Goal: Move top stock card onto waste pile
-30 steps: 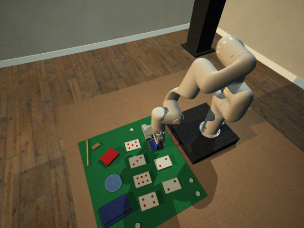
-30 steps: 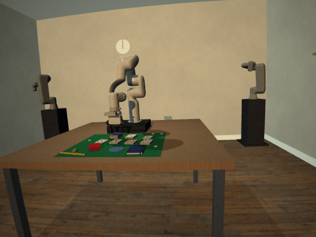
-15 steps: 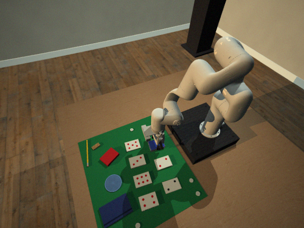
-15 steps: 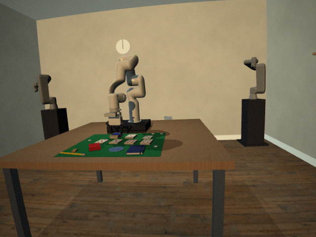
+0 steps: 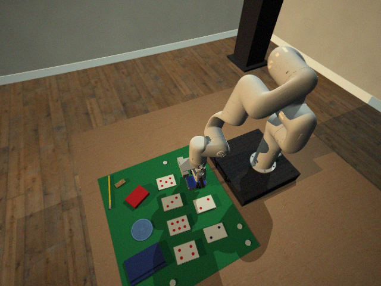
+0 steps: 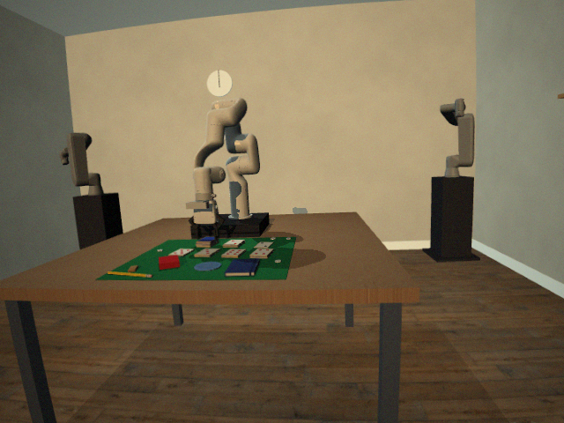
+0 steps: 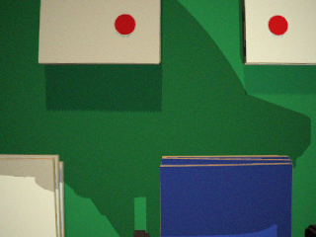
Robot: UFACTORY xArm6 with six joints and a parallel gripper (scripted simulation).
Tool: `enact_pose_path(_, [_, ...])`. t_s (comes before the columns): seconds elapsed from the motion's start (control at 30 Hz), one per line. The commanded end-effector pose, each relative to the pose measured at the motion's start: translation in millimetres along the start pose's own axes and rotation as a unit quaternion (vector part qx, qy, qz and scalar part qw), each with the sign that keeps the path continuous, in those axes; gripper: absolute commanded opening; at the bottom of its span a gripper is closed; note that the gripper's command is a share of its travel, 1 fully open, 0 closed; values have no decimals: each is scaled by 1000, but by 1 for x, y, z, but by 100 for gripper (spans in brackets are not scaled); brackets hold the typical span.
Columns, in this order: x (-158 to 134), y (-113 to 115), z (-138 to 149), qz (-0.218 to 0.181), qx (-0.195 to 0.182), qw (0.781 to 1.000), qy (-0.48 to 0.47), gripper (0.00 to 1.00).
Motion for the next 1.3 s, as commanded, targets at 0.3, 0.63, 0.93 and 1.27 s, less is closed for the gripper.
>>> enact_pose_path(0.3, [1,-2,0,2,0,1000,0,87])
enact_pose_path(0.63, [1,-2,0,2,0,1000,0,87])
enact_pose_path(0.93, [1,-2,0,2,0,1000,0,75])
enact_pose_path(1.27, [1,-2,0,2,0,1000,0,75])
Point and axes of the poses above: the point where the finger pads meet when closed, its own y axis back along the fingers, its own z axis across the jaws, x = y × z, the point moved 3 cm from there along y, back along the fingers, and after that the axes turned 5 degrees about y, right-handed, at the moved point
